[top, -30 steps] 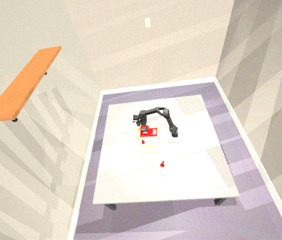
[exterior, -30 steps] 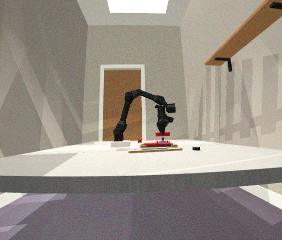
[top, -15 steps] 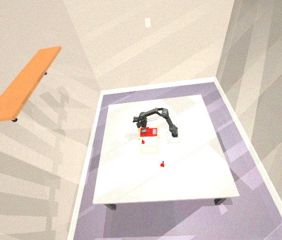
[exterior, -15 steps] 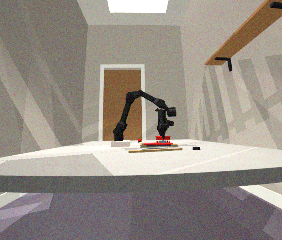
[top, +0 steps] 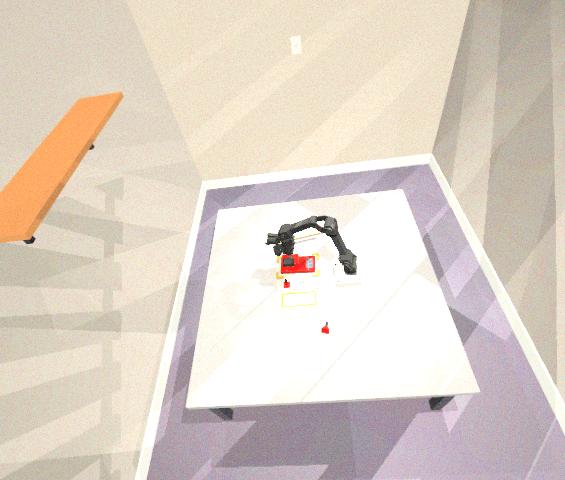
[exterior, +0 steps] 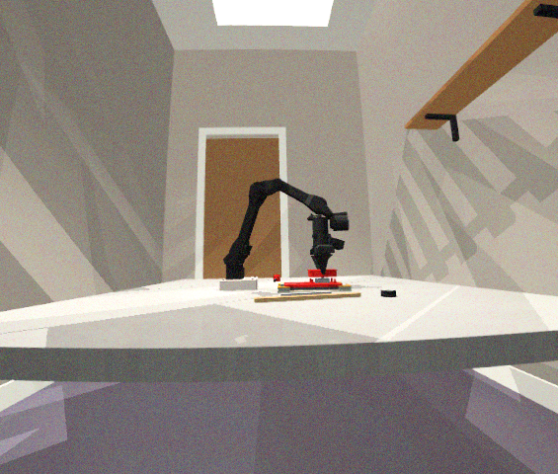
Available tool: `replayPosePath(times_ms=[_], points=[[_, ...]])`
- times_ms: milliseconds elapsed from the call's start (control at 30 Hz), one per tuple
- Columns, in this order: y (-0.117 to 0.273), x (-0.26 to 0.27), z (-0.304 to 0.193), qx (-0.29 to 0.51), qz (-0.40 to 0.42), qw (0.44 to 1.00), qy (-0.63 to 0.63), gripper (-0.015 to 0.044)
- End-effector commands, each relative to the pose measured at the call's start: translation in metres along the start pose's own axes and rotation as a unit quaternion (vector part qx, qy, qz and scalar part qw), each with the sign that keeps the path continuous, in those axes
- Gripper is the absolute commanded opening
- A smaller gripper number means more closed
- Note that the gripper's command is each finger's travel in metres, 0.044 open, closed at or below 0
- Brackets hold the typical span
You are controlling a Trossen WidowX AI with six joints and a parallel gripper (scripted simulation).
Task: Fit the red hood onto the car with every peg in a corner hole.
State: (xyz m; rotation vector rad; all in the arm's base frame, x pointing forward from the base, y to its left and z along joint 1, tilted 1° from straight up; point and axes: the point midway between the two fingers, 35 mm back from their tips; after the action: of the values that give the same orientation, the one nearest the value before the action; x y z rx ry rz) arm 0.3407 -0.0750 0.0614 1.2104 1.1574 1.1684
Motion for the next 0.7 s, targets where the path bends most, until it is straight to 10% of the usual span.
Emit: replayPosePath(times_ms=[0,667], points=[[0.0,0.0005,0.0007,-0.001,0.002,1.0,-0.002,0.0],[-0.0068,0.0006,0.0009,-0.001,0.002,1.0,-0.002,0.0]])
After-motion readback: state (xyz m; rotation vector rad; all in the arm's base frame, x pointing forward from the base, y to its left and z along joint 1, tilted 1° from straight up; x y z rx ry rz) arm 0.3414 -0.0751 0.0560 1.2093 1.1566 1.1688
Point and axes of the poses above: the point midway between the two fingers, 35 mm back from their tips, its own y axis back along the fingers, its own x axis across the jaws, z = x × y, and after that the axes turned 3 degrees about -y, right-handed
